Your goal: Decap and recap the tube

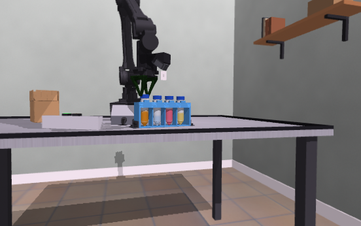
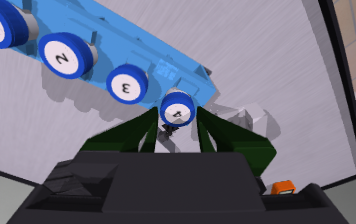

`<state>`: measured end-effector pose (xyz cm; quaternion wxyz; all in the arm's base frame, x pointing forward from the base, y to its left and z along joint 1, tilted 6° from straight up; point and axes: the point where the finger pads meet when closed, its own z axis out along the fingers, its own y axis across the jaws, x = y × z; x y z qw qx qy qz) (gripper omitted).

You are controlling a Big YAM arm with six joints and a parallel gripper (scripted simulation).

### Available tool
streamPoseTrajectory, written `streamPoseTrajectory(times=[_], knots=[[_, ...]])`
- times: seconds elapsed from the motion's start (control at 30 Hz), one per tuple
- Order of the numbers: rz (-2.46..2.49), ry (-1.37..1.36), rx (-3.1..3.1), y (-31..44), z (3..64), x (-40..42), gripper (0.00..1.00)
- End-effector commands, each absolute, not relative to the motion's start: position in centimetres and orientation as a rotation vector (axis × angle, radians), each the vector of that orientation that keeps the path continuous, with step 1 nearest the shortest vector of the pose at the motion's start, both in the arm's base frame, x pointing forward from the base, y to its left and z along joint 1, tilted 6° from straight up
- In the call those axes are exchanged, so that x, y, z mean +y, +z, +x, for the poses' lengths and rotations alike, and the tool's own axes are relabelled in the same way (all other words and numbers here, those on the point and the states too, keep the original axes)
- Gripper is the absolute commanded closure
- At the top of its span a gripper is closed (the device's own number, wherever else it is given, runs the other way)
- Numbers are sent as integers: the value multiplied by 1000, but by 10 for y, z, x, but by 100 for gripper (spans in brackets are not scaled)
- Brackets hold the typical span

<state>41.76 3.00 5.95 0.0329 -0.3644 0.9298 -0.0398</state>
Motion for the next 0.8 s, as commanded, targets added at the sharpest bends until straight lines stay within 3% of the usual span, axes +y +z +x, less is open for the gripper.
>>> streamPoseTrajectory(times=[0.0,0.63,0.77], knots=[[-1113,-135,2832,70,433,30,51],[-1113,-135,2832,70,433,30,51],[-900,-132,2882,70,446,26,51]])
